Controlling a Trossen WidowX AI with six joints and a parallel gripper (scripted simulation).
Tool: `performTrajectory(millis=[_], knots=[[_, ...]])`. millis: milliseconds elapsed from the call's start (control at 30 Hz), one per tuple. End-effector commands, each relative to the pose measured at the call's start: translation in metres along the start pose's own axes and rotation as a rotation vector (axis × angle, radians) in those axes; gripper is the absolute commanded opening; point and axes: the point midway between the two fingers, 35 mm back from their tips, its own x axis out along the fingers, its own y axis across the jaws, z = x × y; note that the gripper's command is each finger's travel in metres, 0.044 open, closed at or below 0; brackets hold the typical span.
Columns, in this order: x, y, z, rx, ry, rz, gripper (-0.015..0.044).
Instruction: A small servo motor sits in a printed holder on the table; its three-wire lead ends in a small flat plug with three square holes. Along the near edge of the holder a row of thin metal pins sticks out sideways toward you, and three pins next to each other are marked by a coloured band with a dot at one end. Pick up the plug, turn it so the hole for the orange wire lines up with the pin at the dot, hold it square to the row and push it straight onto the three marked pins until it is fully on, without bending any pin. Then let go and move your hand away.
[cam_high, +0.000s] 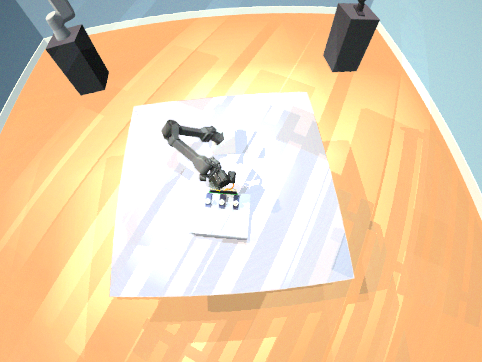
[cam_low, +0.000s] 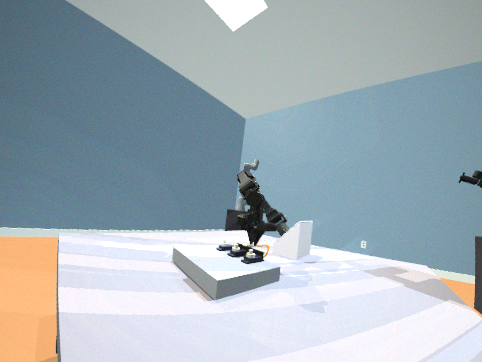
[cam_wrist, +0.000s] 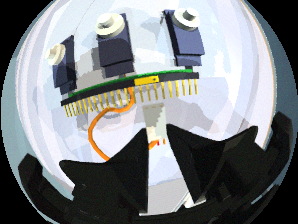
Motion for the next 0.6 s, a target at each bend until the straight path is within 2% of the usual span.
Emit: performTrajectory(millis=[0,567], knots=[[0.0001,0.0013,0.004,-0.005,-0.003,-0.005,0.0],[-0.0003,0.0011,0.0111,-0.005,-0.004,-0.005,0.0]])
